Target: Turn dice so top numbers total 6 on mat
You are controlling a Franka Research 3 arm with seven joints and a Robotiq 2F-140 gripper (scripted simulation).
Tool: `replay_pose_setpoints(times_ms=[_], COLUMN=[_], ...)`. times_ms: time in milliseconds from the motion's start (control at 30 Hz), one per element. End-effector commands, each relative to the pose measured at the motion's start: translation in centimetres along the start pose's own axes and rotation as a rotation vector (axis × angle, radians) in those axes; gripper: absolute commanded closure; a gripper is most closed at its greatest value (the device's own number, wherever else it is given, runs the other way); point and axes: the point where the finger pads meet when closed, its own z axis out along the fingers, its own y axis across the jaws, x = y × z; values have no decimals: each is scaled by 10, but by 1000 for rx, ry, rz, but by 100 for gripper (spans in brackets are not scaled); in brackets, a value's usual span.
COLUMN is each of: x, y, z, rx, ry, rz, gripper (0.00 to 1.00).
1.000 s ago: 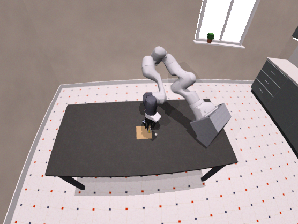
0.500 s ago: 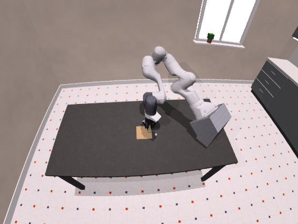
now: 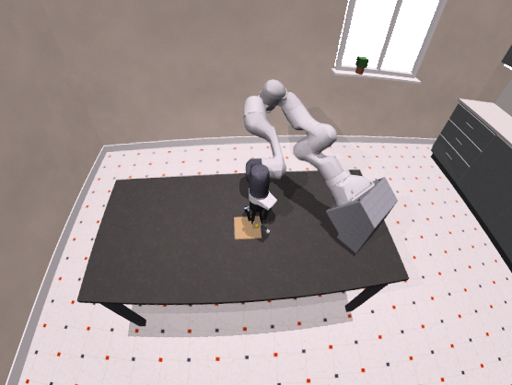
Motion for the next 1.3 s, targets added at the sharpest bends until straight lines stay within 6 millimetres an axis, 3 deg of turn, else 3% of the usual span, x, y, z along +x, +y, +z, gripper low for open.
replay_pose_setpoints(times_ms=[0,367,667,1033,1267], x=[1,1,1,0,0], y=[1,1,1,1,1], z=[1,-1,-20,-76,-88], rx=[-1,-1,-1,-1,-1], ry=[1,1,1,1,1], rz=[3,3,3,3,3], gripper=[81,81,81,81,81])
